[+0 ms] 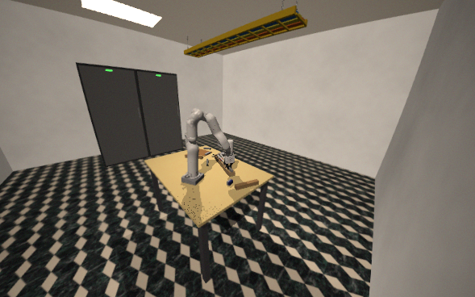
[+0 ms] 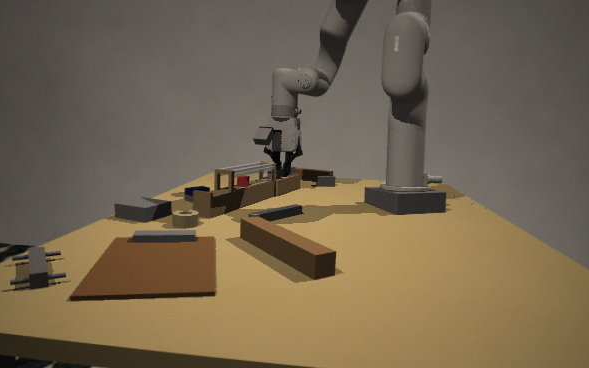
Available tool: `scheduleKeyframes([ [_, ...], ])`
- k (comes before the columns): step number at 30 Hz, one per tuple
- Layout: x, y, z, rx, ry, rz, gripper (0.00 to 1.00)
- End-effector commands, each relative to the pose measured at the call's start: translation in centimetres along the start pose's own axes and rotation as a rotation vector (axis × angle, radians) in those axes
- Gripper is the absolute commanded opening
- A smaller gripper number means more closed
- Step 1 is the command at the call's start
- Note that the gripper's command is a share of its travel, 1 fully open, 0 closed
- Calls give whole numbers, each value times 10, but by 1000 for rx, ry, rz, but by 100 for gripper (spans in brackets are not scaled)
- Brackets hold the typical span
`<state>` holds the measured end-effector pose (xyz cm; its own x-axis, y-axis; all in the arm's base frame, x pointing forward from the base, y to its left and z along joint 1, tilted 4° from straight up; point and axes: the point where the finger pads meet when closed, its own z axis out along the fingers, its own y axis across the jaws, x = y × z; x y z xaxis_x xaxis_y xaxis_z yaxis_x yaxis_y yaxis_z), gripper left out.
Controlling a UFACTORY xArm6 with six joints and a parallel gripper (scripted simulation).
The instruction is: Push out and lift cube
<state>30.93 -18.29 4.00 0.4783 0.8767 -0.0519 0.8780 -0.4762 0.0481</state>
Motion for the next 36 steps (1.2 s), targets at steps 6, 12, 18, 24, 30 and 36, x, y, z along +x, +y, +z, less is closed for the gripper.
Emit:
scheduleKeyframes([
  [6,12,2,-1,-4,0,0,0],
  [12,23,2,-1,-4,0,0,0],
  [18,41,2,-1,-4,0,0,0],
  [24,55,3,-1,-4,0,0,0],
  [30,61,3,-1,-4,0,0,0],
  [36,63,3,-1,-4,0,0,0],
])
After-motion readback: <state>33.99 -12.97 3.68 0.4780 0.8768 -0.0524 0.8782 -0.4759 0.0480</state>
